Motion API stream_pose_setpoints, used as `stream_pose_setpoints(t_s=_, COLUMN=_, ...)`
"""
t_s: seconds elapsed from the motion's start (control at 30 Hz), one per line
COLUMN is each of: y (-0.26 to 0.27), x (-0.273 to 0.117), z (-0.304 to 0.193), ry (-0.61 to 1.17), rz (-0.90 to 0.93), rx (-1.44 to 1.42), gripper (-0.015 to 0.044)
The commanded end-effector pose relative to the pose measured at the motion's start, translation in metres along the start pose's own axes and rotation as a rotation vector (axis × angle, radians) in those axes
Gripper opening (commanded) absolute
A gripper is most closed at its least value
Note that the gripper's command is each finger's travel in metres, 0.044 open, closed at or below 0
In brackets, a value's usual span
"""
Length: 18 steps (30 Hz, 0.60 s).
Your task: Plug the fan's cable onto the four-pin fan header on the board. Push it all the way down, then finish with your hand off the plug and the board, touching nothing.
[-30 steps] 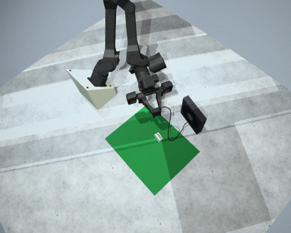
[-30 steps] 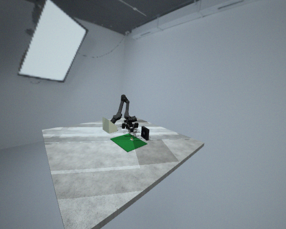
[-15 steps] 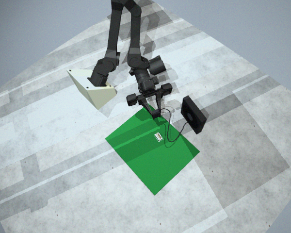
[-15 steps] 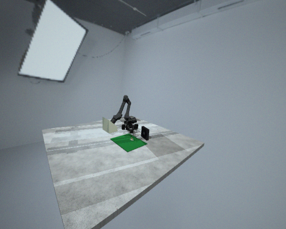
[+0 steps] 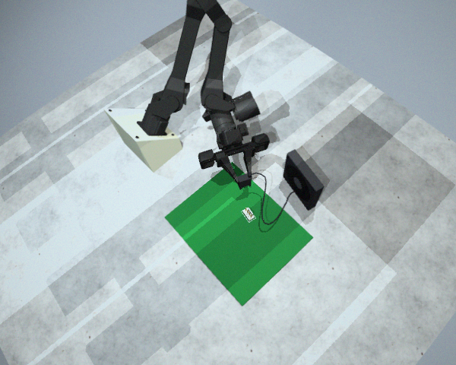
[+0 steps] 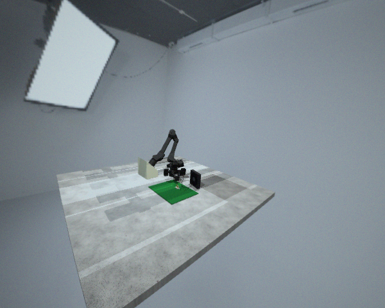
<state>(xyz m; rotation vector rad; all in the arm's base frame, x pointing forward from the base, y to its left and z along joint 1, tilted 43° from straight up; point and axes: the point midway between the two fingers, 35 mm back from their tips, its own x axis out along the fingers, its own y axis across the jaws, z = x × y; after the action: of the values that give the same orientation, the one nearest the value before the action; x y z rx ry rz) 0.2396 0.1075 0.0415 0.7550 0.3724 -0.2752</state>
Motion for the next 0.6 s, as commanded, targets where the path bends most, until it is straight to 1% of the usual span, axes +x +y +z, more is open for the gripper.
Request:
stream_pose_setpoints(t_s=0.0, y=0.001, x=0.001, z=-0.003, ry=-0.004, rz=0.001, rx=0.009, gripper=0.0)
stream_pose_setpoints(t_s=0.57, y=0.001, x=0.004, z=-0.018, ry=-0.004, rz=0.0, rx=0.008, gripper=0.0)
